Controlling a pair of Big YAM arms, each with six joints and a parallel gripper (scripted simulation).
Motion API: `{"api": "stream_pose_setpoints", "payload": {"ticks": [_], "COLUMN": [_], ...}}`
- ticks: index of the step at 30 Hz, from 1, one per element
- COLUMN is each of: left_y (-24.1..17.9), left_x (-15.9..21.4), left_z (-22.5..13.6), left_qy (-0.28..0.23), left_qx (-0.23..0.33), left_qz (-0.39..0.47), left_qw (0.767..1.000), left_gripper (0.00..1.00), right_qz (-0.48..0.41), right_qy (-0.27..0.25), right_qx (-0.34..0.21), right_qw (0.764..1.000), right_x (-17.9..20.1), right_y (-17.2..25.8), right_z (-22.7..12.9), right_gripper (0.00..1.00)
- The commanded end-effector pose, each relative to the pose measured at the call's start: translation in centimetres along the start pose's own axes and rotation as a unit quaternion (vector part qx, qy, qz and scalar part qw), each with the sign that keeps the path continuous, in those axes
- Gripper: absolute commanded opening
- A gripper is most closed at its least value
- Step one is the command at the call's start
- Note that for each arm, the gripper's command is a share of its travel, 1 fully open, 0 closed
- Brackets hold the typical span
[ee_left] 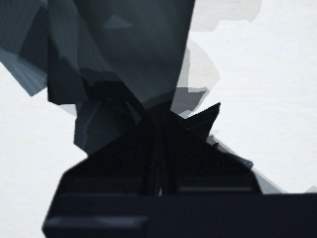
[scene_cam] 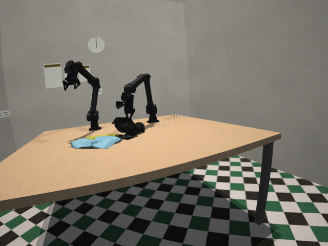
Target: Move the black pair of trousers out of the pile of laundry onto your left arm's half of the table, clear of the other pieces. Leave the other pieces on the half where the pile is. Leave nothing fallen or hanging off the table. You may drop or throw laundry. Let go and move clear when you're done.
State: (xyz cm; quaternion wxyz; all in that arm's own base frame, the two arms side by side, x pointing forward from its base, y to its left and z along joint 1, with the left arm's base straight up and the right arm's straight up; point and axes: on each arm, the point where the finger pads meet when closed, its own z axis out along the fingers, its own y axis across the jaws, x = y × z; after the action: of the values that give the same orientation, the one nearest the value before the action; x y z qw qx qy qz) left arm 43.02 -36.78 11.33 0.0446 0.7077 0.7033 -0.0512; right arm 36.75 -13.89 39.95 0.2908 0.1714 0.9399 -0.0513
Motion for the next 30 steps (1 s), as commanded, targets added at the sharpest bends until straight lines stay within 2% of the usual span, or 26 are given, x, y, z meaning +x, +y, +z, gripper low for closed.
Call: {"api": "stream_pose_setpoints", "payload": {"ticks": [1, 3, 7, 14, 16, 17, 18, 19, 21, 26, 30], "left_y": [1.7, 1.8, 1.9, 1.7, 1.7, 1.3, 1.4, 1.7, 1.6, 1.5, 1.8], "left_x": [-1.3, -1.9, -2.6, -3.1, -3.1, -2.5, -2.6, -3.2, -3.3, -3.2, -3.1], "left_z": [-2.1, -5.7, -8.2, -10.4, -10.4, -8.6, -8.5, -11.5, -13.9, -16.2, -16.5], "left_qy": [-0.022, -0.046, -0.067, -0.092, -0.092, -0.082, -0.084, -0.103, -0.119, -0.139, -0.148], "left_qx": [-0.01, -0.03, -0.035, -0.027, -0.027, -0.009, -0.006, -0.027, -0.038, -0.038, -0.029], "left_qz": [0.009, 0.012, 0.015, 0.017, 0.017, 0.012, 0.012, 0.016, 0.019, 0.018, 0.014], "left_qw": [1.0, 0.998, 0.997, 0.995, 0.995, 0.997, 0.996, 0.994, 0.992, 0.989, 0.989], "left_gripper": [0.0, 0.0, 0.0, 0.0, 0.0, 0.0, 0.0, 0.0, 0.0, 0.0, 0.0], "right_qz": [-0.003, -0.003, -0.003, -0.003, -0.003, -0.003, -0.003, -0.003, -0.003, -0.003, -0.003], "right_qy": [-0.036, -0.036, -0.036, -0.036, -0.036, -0.036, -0.036, -0.036, -0.036, -0.036, -0.036], "right_qx": [-0.006, -0.006, -0.006, -0.006, -0.006, -0.006, -0.006, -0.006, -0.006, -0.006, -0.006], "right_qw": [0.999, 0.999, 0.999, 0.999, 0.999, 0.999, 0.999, 0.999, 0.999, 0.999, 0.999], "right_x": [-2.6, -2.6, -2.6, -2.6, -2.6, -2.6, -2.6, -2.6, -2.6, -2.6, -2.6], "right_y": [0.7, 0.7, 0.7, 0.7, 0.7, 0.7, 0.7, 0.7, 0.7, 0.7, 0.7], "right_z": [-2.7, -2.7, -2.7, -2.7, -2.7, -2.7, -2.7, -2.7, -2.7, -2.7, -2.7], "right_gripper": [0.92, 0.92, 0.92, 0.92, 0.92, 0.92, 0.92, 0.92, 0.92, 0.92, 0.92]}}
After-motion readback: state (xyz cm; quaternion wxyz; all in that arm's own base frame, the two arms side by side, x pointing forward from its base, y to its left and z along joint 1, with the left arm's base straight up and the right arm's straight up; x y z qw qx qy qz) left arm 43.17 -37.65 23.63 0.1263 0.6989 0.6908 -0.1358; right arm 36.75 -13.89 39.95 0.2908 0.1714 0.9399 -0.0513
